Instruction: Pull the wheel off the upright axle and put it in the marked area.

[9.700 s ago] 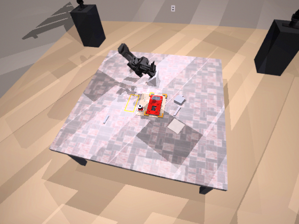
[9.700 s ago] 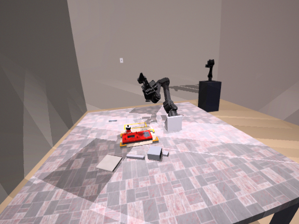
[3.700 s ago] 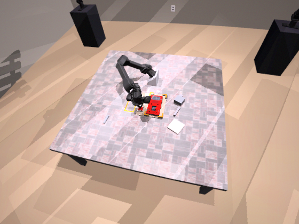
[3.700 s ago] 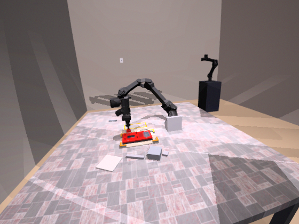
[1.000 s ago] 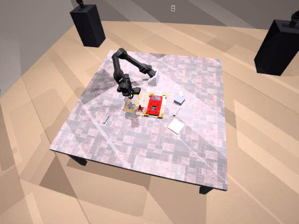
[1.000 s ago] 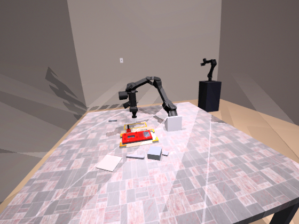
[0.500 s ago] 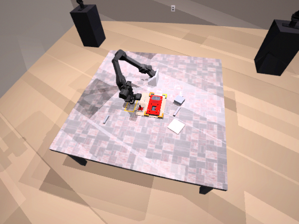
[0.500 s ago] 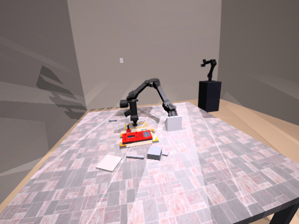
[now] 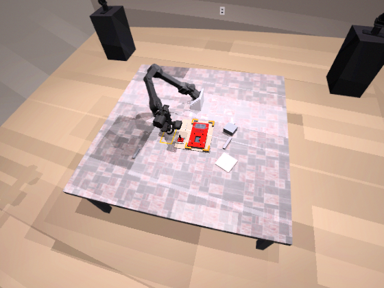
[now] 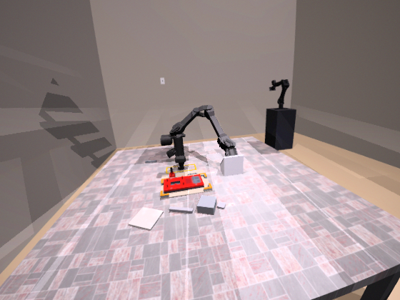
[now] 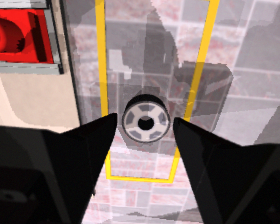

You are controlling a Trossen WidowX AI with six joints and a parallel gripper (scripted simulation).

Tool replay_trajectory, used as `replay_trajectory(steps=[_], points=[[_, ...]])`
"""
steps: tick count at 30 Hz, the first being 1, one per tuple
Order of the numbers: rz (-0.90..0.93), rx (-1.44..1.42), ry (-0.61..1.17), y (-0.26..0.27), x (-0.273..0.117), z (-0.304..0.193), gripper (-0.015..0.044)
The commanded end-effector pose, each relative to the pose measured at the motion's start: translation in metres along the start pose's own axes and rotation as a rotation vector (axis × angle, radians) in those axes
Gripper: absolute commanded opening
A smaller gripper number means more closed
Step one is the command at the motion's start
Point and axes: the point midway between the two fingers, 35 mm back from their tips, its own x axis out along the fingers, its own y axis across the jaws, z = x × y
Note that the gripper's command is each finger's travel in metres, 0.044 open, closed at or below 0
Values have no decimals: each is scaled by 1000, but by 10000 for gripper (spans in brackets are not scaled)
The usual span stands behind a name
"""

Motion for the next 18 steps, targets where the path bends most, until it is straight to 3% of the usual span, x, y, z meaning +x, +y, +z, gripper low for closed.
replay_trajectory(steps=[1, 9, 14, 18], points=[[1, 2, -4, 0, -11, 2, 300], [-2, -1, -8, 1, -59, 1, 300], [12, -8, -7, 22, -75, -29, 431], [8, -7, -4, 36, -98, -67, 440]])
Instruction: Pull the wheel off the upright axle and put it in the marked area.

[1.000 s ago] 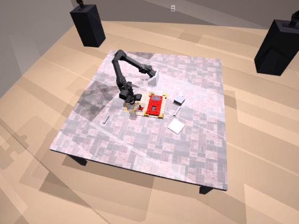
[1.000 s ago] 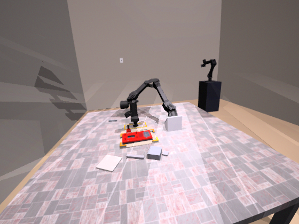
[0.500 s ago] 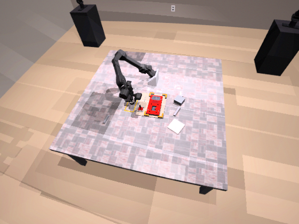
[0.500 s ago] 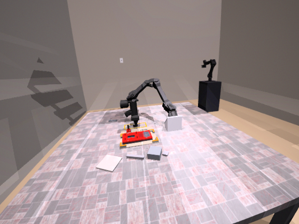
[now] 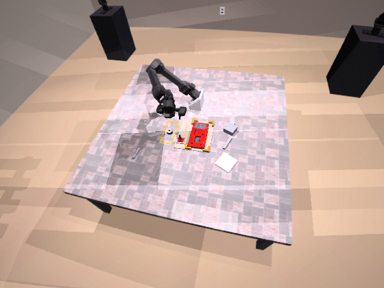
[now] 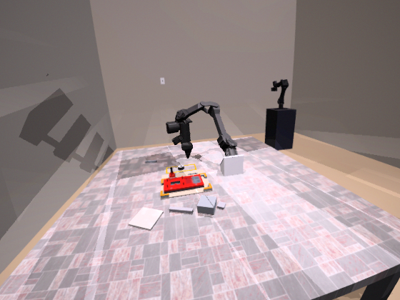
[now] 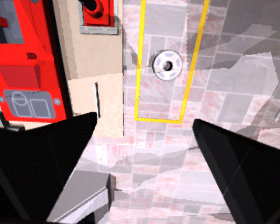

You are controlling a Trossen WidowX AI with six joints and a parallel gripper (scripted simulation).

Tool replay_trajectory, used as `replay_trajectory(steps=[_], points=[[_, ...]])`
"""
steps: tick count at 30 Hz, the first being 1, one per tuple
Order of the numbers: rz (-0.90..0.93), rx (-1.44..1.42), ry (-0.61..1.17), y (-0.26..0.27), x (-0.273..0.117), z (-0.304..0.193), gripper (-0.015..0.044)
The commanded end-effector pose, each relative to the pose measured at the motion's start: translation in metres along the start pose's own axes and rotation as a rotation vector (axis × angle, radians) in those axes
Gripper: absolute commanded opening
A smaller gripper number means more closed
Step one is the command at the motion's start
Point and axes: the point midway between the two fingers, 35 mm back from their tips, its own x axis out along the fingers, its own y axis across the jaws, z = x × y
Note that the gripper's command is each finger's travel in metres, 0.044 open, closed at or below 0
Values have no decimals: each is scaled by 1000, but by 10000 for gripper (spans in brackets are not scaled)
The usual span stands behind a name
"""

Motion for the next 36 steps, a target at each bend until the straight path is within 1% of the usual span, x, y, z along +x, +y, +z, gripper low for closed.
replay_trajectory(steps=[1, 3, 36], points=[[-7, -1, 1, 10, -17, -32, 440], [-10, 0, 1, 11, -20, -38, 440], [-10, 0, 1, 11, -20, -38, 440]])
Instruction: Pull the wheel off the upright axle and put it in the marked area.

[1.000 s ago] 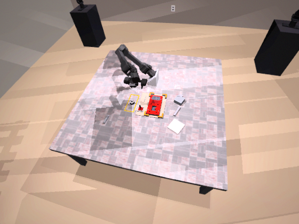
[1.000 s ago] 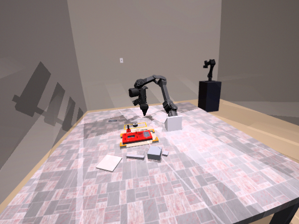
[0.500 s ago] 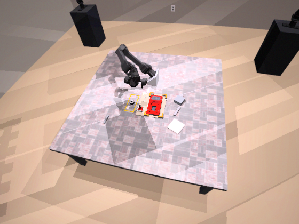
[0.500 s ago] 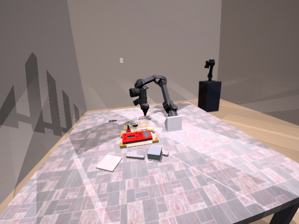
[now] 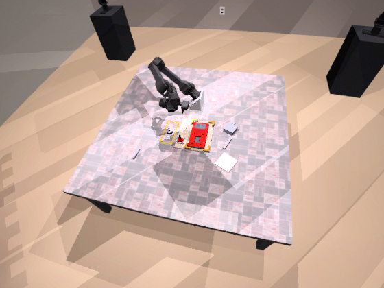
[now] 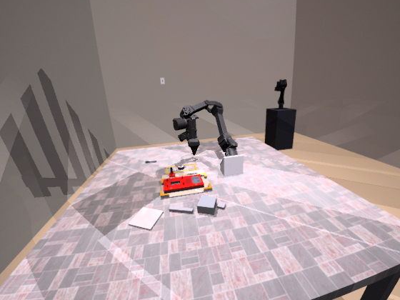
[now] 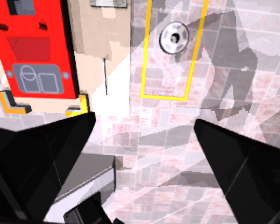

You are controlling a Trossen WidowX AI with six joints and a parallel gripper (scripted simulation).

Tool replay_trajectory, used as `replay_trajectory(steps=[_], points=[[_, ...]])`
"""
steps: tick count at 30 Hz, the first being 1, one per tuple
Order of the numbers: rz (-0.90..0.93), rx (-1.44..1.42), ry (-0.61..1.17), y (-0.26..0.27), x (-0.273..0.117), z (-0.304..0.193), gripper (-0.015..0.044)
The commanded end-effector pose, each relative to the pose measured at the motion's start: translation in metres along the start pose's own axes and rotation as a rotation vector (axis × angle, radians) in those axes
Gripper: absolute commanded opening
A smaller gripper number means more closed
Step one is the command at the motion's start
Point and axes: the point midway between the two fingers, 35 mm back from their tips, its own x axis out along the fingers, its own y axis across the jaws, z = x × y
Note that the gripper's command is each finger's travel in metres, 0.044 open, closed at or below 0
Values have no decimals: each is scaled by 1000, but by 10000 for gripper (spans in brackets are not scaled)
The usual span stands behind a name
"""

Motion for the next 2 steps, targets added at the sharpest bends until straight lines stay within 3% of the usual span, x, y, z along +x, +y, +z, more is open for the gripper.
replay_trajectory(steps=[1, 2], points=[[2, 1, 3, 0, 0, -1, 440], [2, 1, 3, 0, 0, -1, 440]])
